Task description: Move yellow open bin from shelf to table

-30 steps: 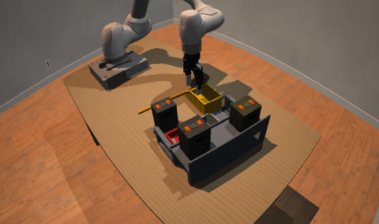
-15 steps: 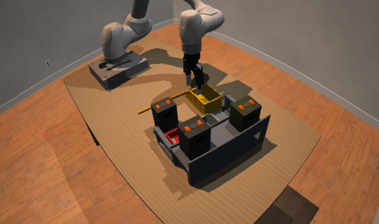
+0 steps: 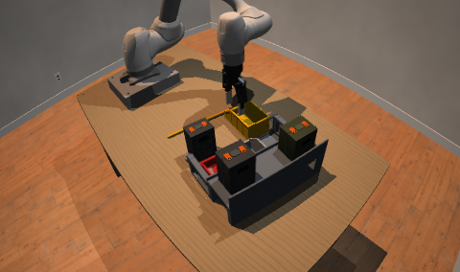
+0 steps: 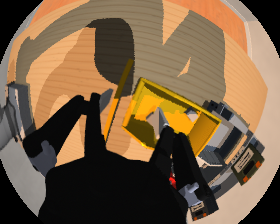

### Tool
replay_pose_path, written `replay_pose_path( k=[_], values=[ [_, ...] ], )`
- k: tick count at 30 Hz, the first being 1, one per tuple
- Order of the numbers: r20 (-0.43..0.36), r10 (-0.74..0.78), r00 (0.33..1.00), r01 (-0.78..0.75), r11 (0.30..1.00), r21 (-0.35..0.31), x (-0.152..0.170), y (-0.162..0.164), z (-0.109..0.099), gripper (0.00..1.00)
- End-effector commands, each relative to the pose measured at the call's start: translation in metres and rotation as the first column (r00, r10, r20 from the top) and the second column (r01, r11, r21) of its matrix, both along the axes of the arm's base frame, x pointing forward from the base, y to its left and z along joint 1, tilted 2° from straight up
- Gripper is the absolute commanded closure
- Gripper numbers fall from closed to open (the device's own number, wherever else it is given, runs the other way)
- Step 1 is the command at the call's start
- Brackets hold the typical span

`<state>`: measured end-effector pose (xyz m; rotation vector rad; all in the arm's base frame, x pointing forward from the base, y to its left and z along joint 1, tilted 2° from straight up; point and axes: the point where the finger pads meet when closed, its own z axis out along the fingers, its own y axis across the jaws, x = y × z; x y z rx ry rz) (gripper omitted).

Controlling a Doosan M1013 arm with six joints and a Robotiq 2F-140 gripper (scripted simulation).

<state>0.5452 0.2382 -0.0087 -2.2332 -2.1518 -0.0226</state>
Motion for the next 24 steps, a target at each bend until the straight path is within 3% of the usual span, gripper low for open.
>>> replay_pose_path(
  k=[1, 12, 17, 24],
  values=[
    [0.000, 0.000, 1.000, 0.000, 1.000, 0.000, 0.000, 0.000, 0.000, 0.43],
    [0.000, 0.000, 1.000, 0.000, 1.000, 0.000, 0.000, 0.000, 0.000, 0.43],
    [0.000, 0.000, 1.000, 0.000, 1.000, 0.000, 0.001, -0.002, 0.040, 0.43],
    [0.000, 0.000, 1.000, 0.000, 1.000, 0.000, 0.001, -0.002, 0.040, 0.43]
  ],
)
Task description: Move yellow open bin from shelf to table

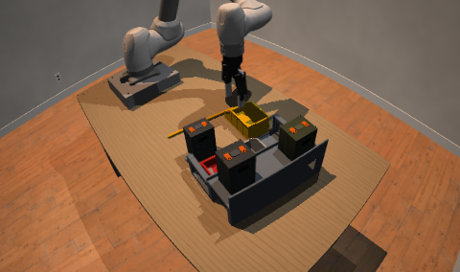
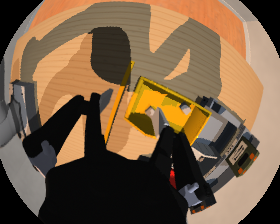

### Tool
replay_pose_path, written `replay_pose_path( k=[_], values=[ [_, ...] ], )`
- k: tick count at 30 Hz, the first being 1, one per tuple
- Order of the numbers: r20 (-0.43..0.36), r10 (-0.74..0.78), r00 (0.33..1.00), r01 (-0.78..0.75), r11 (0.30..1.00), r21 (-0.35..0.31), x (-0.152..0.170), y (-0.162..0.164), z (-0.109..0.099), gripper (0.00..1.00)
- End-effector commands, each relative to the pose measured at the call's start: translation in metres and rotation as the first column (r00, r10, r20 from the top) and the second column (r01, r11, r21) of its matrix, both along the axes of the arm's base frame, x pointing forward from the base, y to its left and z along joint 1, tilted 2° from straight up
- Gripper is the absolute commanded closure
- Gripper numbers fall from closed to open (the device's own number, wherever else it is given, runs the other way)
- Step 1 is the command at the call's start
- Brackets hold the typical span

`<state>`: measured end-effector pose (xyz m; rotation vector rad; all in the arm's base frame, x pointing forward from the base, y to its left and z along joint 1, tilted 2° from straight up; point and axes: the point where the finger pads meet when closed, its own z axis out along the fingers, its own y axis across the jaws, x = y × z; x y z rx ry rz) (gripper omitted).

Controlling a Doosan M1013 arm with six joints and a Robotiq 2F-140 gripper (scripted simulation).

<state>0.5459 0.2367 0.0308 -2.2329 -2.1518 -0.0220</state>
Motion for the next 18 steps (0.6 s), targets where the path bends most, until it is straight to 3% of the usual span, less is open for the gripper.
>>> replay_pose_path(
  k=[1, 5, 10, 18],
  values=[
    [0.001, 0.000, 1.000, 0.000, 1.000, 0.000, 0.000, 0.000, 0.001, 0.43],
    [0.001, 0.000, 1.000, 0.000, 1.000, 0.000, 0.000, 0.000, 0.001, 0.43],
    [0.001, 0.000, 1.000, 0.000, 1.000, 0.000, 0.001, -0.002, 0.055, 0.43],
    [0.001, 0.000, 1.000, 0.000, 1.000, 0.000, 0.001, -0.002, 0.055, 0.43]
  ],
)
